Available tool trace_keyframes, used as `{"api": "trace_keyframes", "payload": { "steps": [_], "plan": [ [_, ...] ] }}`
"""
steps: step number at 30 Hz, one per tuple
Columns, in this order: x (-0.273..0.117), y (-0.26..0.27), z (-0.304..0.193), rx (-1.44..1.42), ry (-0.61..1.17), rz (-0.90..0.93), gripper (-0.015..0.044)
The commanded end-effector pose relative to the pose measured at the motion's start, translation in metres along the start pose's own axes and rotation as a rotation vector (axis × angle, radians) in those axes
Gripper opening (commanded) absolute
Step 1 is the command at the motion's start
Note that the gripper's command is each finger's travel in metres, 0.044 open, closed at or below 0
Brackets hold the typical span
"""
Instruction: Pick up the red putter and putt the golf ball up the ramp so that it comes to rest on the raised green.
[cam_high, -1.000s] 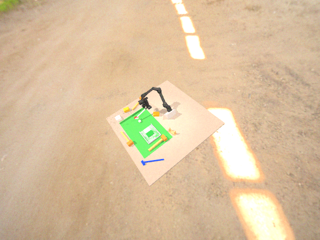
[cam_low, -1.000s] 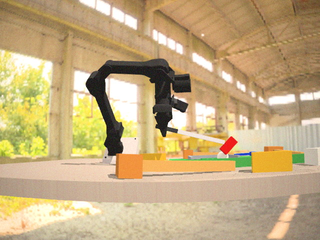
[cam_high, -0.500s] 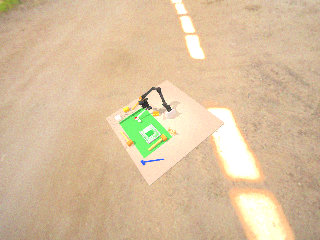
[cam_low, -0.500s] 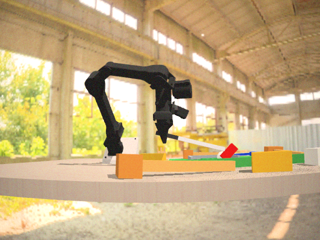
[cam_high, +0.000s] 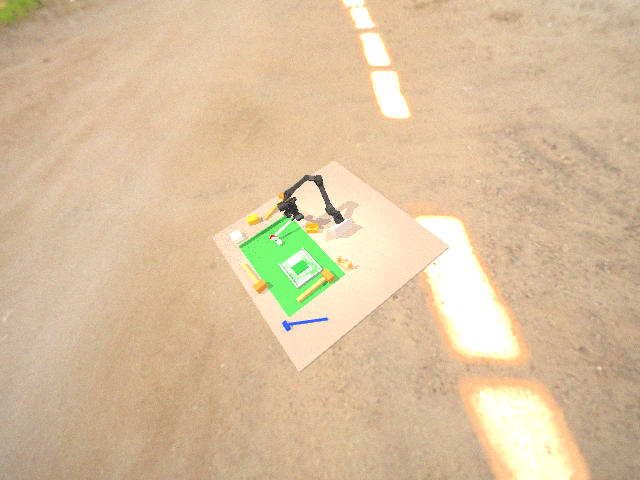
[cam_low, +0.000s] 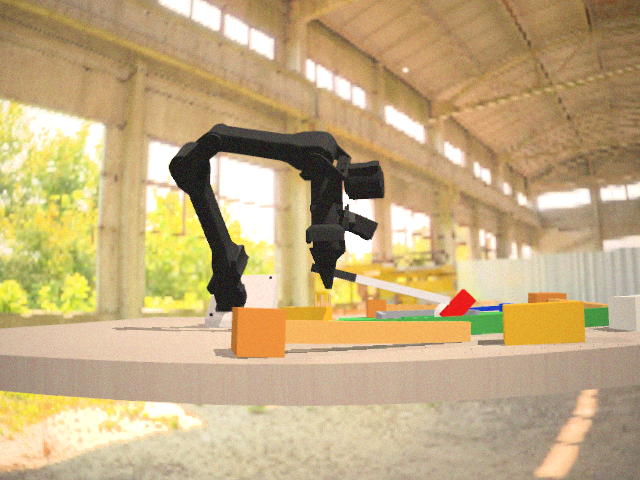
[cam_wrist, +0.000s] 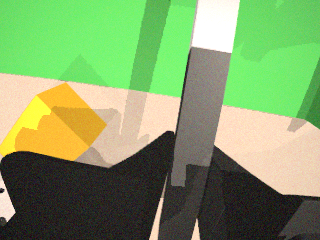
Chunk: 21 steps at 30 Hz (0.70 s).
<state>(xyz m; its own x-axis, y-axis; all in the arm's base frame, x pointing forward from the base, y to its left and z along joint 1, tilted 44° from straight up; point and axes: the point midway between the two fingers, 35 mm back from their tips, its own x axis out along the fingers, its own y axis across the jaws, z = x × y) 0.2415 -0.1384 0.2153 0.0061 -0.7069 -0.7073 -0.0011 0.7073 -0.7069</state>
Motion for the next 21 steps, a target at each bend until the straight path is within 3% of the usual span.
{"api": "trace_keyframes", "payload": {
  "steps": [1,13,21],
  "plan": [
    [0.0,-0.009,0.001,0.003,-0.005,0.002,0.0],
    [0.003,-0.023,0.0,0.006,-0.001,0.0,0.0],
    [0.003,0.08,0.007,0.002,-0.005,0.02,0.0]
  ]
}}
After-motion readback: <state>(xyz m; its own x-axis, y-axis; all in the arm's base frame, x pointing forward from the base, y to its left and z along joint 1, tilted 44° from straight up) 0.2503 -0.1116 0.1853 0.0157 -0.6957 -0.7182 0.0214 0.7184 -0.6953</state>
